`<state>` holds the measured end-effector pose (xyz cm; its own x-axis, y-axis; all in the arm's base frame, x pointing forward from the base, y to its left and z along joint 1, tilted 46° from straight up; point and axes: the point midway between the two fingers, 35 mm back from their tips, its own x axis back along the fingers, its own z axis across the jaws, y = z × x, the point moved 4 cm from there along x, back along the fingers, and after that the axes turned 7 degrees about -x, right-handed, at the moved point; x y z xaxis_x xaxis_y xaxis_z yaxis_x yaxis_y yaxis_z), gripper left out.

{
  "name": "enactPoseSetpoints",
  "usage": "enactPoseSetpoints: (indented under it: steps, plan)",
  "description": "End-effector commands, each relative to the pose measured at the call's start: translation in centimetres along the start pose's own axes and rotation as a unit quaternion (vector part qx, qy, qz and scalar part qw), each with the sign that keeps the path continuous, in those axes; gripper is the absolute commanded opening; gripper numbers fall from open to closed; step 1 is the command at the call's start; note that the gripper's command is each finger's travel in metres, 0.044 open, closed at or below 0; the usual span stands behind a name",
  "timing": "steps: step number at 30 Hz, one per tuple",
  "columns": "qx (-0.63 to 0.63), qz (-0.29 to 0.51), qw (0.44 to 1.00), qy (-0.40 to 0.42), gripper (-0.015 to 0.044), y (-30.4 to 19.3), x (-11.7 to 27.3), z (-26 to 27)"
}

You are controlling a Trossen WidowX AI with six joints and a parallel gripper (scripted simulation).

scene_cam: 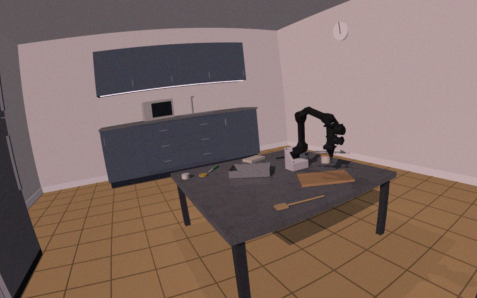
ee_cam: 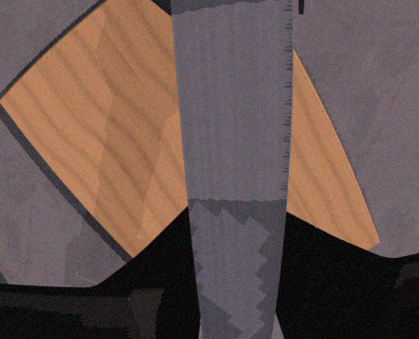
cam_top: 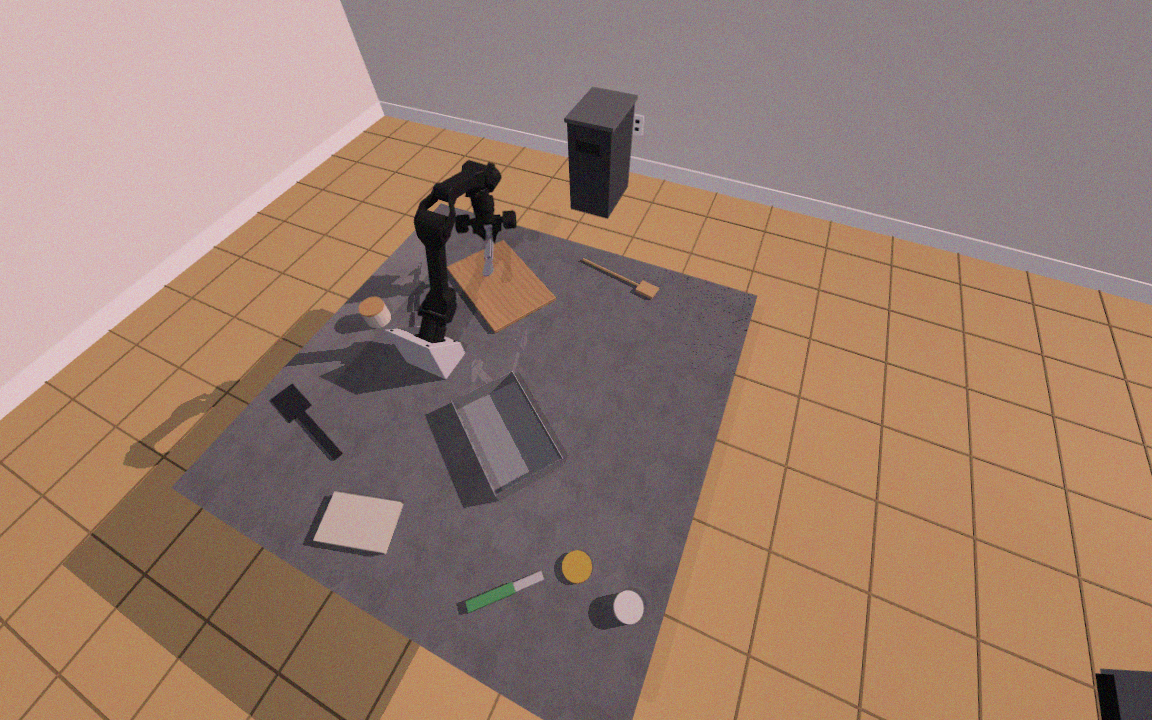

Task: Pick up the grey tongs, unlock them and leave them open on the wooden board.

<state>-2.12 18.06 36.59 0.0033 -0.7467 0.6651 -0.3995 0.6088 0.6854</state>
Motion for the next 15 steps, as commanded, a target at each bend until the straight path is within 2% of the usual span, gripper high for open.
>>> enactPoseSetpoints:
  steps: [1,15]
  plan:
    - [0.002,0.003,1.0,0.001,-0.015,0.0,-0.7,0.1]
    - [0.002,0.003,1.0,0.001,-0.015,0.2,-3.0,0.1]
